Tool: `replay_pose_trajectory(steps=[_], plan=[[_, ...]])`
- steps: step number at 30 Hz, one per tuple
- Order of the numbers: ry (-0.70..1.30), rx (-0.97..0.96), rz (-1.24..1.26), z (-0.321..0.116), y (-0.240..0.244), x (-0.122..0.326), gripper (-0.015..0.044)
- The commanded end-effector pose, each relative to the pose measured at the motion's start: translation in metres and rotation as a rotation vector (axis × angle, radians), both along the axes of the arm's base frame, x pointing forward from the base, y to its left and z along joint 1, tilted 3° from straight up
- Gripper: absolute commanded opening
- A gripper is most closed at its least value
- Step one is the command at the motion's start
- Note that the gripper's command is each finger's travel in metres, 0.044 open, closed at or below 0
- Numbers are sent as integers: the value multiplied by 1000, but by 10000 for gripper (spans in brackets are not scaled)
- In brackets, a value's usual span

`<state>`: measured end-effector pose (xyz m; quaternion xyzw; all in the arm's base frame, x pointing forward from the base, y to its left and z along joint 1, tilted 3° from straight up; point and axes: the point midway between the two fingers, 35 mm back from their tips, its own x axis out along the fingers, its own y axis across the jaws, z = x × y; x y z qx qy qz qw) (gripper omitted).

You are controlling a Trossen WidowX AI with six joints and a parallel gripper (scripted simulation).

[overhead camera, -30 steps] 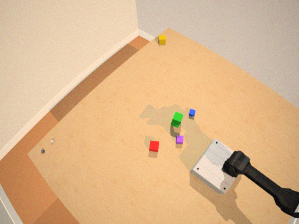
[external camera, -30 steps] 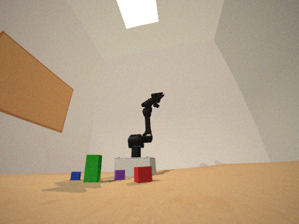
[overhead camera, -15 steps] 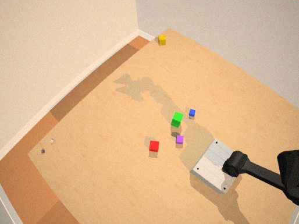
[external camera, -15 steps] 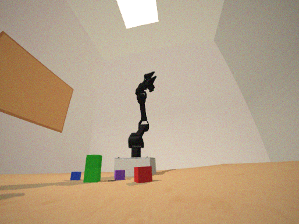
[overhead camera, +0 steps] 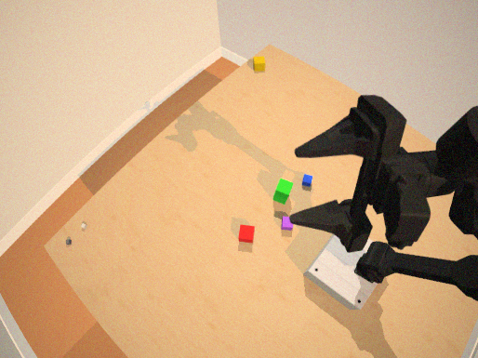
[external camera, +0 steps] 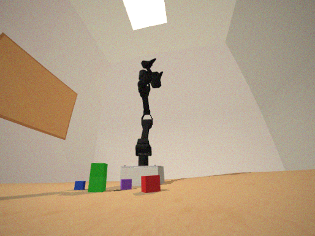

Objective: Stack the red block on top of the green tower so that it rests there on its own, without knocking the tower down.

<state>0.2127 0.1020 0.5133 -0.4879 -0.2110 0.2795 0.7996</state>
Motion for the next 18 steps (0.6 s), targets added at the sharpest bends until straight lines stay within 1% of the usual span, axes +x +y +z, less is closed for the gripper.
replay_pose_trajectory(steps=[1, 10, 18], plan=[[182, 47, -30, -30, 1, 38, 440], [624, 132, -167, -118, 1, 114, 440], [989, 161, -336, -209, 1, 154, 440]])
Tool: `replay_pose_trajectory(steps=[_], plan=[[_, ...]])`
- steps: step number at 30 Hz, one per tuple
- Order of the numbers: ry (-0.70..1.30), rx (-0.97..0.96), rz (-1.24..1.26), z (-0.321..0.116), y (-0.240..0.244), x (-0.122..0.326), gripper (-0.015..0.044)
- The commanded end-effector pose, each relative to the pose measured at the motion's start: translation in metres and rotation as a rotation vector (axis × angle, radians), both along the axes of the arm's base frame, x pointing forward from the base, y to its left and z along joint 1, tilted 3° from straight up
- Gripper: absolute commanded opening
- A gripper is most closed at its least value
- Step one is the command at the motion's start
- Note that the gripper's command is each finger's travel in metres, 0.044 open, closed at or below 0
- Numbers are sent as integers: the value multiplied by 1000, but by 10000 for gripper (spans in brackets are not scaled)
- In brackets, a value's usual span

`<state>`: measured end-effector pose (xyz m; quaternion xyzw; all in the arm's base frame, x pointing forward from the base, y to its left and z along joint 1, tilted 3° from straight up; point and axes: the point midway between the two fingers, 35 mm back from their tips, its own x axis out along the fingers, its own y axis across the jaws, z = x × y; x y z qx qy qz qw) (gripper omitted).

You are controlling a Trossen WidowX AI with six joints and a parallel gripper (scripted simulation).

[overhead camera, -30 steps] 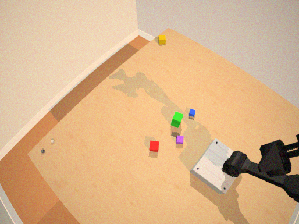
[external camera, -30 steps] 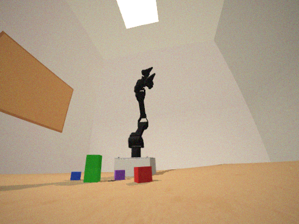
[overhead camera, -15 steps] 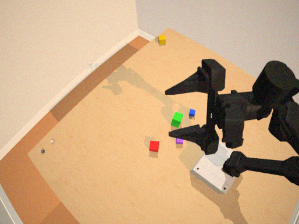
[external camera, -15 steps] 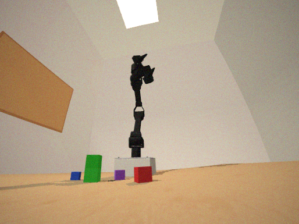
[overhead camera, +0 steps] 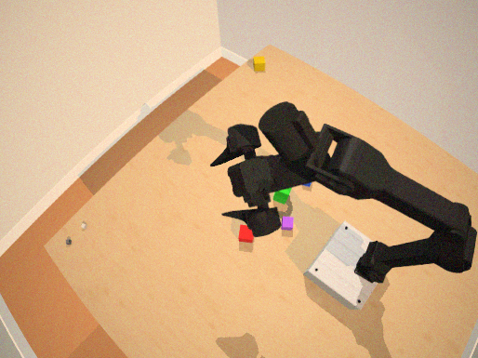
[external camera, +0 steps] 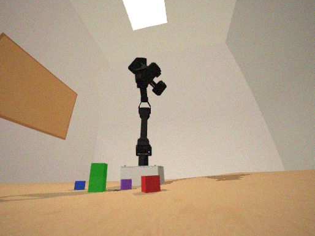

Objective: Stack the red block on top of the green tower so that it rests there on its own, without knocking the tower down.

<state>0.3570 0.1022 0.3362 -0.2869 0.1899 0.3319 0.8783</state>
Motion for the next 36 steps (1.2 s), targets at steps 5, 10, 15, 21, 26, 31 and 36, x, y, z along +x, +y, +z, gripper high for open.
replay_pose_trajectory(steps=[5, 10, 15, 21, 26, 31, 36], plan=[[347, -26, -151, -90, 0, 22, 440], [555, -75, -258, -147, -2, 24, 440], [766, -160, -383, -207, -11, 12, 440], [931, -256, -491, -253, -17, -4, 440], [935, -259, -494, -256, -9, -1, 440], [935, -259, -494, -285, -8, 2, 440], [935, -259, -494, -311, -9, 3, 440]])
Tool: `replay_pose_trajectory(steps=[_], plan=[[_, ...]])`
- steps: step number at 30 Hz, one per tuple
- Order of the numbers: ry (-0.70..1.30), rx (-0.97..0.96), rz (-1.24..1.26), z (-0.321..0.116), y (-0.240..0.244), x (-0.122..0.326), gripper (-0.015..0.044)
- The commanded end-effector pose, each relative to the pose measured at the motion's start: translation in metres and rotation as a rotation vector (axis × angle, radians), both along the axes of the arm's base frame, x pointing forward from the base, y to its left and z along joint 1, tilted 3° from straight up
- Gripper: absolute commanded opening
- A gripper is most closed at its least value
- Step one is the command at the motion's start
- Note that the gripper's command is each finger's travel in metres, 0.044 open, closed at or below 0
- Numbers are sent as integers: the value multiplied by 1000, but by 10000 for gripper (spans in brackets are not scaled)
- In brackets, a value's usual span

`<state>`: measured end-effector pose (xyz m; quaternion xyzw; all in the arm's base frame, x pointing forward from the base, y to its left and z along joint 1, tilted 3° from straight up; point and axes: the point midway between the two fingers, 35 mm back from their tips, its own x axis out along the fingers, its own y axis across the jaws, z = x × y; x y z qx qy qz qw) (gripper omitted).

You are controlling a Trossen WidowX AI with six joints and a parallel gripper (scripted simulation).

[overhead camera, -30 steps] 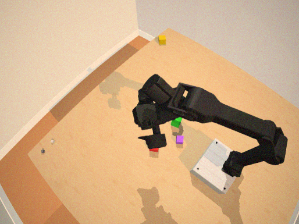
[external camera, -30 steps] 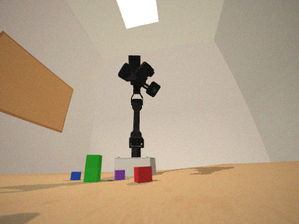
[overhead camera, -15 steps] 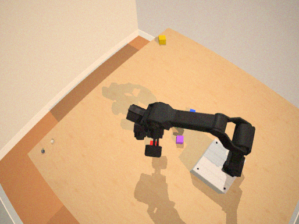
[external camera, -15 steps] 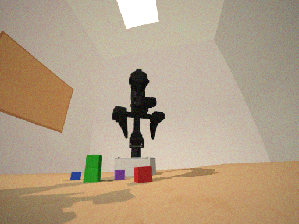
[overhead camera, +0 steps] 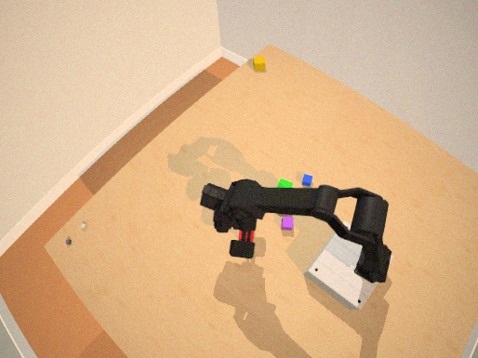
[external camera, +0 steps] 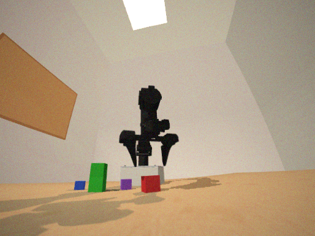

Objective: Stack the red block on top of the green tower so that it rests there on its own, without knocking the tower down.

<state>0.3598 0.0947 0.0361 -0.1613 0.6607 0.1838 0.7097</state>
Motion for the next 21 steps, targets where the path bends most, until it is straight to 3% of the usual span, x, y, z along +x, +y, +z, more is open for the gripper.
replay_pose_trajectory(steps=[1, 21], plan=[[1, -3, -3, -11, -1, 0, 440], [1, -3, -3, -39, 0, 2, 440]])
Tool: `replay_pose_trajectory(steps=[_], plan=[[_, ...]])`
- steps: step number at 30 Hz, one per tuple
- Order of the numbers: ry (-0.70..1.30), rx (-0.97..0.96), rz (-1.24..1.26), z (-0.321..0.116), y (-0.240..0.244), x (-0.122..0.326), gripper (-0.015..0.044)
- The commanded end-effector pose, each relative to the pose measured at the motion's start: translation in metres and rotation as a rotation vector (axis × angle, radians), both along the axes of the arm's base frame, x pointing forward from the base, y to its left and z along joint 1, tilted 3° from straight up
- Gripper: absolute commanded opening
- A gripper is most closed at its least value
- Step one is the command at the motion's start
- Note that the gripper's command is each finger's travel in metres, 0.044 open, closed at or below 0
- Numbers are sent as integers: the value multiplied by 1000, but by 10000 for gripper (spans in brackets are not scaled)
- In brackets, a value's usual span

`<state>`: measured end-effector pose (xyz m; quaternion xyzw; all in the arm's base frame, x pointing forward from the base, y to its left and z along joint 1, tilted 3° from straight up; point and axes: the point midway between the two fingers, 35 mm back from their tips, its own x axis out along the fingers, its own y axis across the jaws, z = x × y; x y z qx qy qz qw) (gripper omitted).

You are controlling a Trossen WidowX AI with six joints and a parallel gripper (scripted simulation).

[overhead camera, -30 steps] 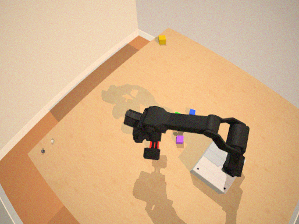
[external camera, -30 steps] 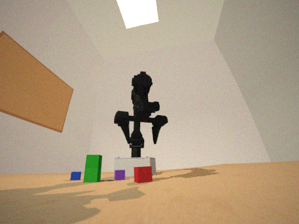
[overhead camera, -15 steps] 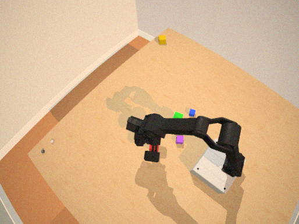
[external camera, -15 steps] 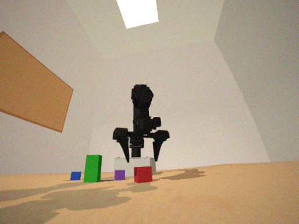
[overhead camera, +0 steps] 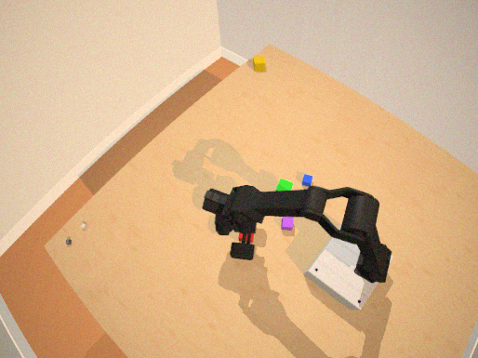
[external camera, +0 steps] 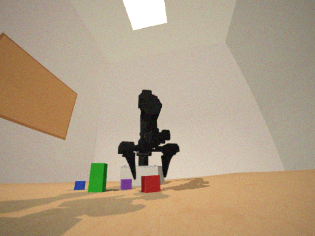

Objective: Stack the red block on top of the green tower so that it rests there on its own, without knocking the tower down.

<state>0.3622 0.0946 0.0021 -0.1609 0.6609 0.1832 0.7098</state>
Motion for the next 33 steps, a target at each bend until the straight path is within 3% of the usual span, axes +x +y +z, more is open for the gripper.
replay_pose_trajectory(steps=[1, 27, 33], plan=[[1, -3, -2, -7, 0, 0, 440], [1, -3, -2, -27, 0, 0, 440], [1, -3, -2, -27, 0, 0, 283]])
